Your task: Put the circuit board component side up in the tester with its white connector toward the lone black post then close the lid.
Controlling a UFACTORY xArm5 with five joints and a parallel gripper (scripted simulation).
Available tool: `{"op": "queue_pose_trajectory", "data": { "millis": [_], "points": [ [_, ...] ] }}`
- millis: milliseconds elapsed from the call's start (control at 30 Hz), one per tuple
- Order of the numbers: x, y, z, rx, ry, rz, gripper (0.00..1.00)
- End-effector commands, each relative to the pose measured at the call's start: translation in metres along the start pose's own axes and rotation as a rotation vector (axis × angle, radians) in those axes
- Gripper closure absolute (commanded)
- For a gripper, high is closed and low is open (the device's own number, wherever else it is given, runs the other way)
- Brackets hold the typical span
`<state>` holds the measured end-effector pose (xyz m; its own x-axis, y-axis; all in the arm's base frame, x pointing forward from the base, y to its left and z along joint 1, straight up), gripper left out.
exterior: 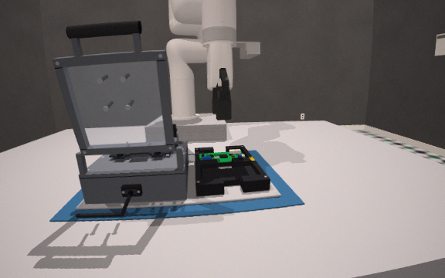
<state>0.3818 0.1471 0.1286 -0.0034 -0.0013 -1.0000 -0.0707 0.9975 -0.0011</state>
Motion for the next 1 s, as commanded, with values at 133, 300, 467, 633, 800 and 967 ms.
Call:
{"op": "queue_pose_trajectory", "data": {
  "millis": [133, 300, 467, 633, 800, 967],
  "points": [
    [0.002, 0.0, 0.001, 0.0, -0.003, 0.001, 0.0],
    [0.003, 0.0, 0.001, 0.0, -0.003, 0.001, 0.0],
    [0.007, 0.0, 0.001, 0.0, -0.003, 0.001, 0.0],
    [0.011, 0.0, 0.001, 0.0, -0.003, 0.001, 0.0],
    [0.016, 0.0, 0.001, 0.0, -0.003, 0.001, 0.0],
    [0.019, 0.0, 0.001, 0.0, -0.003, 0.001, 0.0]
  ]
}}
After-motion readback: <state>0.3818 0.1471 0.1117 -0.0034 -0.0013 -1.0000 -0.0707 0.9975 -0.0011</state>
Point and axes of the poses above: the point where the finger pads meet when closed, its own x axis out along the fingers, its own z axis across the jaws, y = z × x, the point moved 6 cm from there along -x, back along the fingers, and after that the axes turned 2 degrees about x, right-handed, at the moved point
